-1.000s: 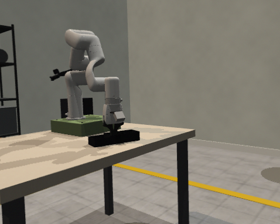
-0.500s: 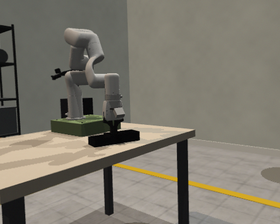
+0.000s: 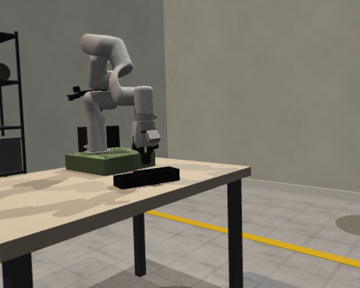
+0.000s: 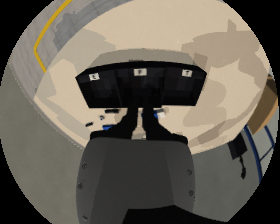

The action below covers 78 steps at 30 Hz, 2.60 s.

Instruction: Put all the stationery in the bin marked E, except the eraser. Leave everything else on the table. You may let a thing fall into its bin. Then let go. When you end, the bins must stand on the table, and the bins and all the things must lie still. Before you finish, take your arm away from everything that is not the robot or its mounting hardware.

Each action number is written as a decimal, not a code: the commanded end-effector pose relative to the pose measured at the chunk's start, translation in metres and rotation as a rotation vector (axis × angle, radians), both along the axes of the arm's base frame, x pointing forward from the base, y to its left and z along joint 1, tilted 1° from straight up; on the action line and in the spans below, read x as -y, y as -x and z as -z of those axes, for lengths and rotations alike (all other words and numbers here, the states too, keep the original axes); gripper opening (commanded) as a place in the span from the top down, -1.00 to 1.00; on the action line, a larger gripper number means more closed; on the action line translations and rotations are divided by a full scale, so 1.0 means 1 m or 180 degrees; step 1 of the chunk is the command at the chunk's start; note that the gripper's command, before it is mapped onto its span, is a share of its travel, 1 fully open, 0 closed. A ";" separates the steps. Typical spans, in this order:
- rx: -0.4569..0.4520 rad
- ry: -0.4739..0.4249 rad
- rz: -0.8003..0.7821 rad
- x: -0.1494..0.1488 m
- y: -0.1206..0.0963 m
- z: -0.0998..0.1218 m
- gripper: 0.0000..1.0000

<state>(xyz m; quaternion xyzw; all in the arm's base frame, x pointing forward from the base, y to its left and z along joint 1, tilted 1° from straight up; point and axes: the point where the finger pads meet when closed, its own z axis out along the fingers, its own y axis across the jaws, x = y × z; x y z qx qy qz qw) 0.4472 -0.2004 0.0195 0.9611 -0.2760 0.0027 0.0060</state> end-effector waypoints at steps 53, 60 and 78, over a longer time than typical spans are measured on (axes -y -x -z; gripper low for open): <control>0.0013 0.0003 -0.0001 -0.073 -0.041 0.057 0.85; 0.0013 0.0003 -0.0001 -0.073 -0.041 0.057 0.85; 0.0013 0.0003 -0.0001 -0.073 -0.041 0.057 0.85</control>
